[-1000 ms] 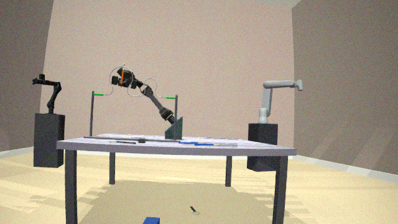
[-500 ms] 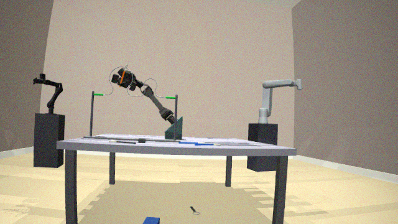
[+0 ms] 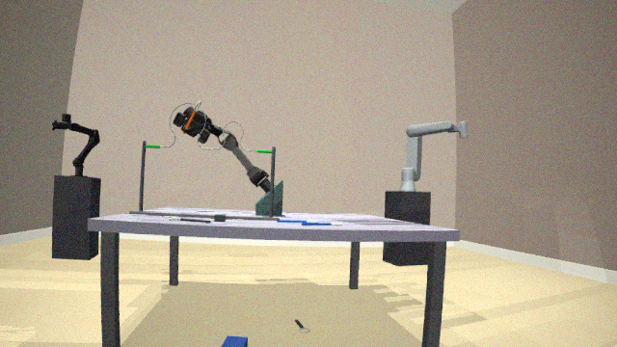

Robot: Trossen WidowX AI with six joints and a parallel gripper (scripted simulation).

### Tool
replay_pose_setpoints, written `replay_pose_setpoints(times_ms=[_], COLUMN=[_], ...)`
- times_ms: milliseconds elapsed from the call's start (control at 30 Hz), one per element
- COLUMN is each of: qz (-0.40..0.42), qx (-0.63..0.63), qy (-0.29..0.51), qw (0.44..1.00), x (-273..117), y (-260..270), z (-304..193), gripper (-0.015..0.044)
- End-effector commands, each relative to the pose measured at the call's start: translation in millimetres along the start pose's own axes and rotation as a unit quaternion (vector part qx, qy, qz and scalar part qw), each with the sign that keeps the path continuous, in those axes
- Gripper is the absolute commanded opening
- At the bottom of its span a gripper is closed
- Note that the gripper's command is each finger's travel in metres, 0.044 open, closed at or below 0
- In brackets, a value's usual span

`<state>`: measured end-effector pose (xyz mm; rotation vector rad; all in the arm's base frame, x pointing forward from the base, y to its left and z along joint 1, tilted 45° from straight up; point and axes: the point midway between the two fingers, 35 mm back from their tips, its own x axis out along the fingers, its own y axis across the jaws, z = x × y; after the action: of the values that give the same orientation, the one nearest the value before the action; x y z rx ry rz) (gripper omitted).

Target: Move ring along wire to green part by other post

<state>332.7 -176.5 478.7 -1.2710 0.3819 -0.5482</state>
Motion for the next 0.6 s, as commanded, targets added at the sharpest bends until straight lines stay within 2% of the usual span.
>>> replay_pose_setpoints(times_ms=[0, 567], qz=[-0.012, -0.055], qx=[-0.021, -0.117], qy=[-0.003, -0.016], qw=[1.0, 0.991], x=[-2.0, -1.6], y=[-3.0, -9.2], z=[-0.2, 0.5], gripper=[-0.015, -0.015])
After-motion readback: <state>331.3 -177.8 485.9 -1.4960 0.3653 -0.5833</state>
